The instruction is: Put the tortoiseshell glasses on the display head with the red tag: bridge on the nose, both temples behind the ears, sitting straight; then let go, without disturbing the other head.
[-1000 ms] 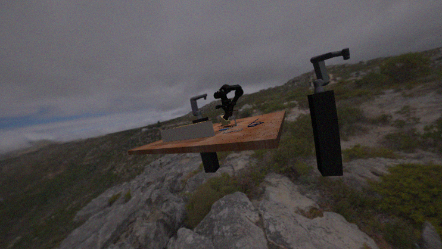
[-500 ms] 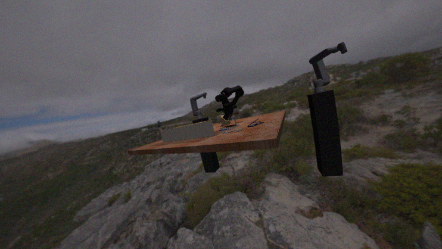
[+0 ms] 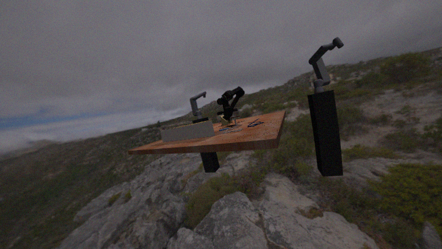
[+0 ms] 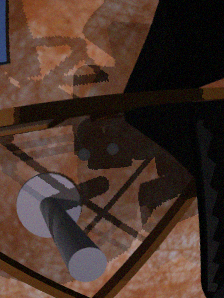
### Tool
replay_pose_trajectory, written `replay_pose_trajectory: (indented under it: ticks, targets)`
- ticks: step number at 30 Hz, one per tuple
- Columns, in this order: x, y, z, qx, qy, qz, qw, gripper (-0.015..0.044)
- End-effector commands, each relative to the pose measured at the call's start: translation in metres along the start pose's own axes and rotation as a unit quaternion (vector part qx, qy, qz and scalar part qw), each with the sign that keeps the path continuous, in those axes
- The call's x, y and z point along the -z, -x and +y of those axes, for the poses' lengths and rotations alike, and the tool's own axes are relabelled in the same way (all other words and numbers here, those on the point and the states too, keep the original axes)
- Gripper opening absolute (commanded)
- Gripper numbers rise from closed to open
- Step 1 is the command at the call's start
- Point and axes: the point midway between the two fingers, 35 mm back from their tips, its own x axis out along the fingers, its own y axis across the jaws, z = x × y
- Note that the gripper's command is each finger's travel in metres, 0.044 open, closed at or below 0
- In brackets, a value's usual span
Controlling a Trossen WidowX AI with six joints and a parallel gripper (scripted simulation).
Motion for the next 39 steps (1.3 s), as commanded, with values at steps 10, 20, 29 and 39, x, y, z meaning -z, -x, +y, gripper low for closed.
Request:
replay_pose_trajectory:
  ticks: [10,20,29,39]
  targets:
    - [0.007,-0.001,-0.006,-0.001,-0.001,-0.002,1.0,0.0]
    - [0.015,-0.001,-0.013,-0.001,-0.001,-0.002,1.0,0.0]
    - [0.022,-0.001,-0.018,-0.001,-0.001,-0.002,1.0,0.0]
    - [0.029,-0.001,-0.021,-0.001,-0.001,-0.001,1.0,0.0]
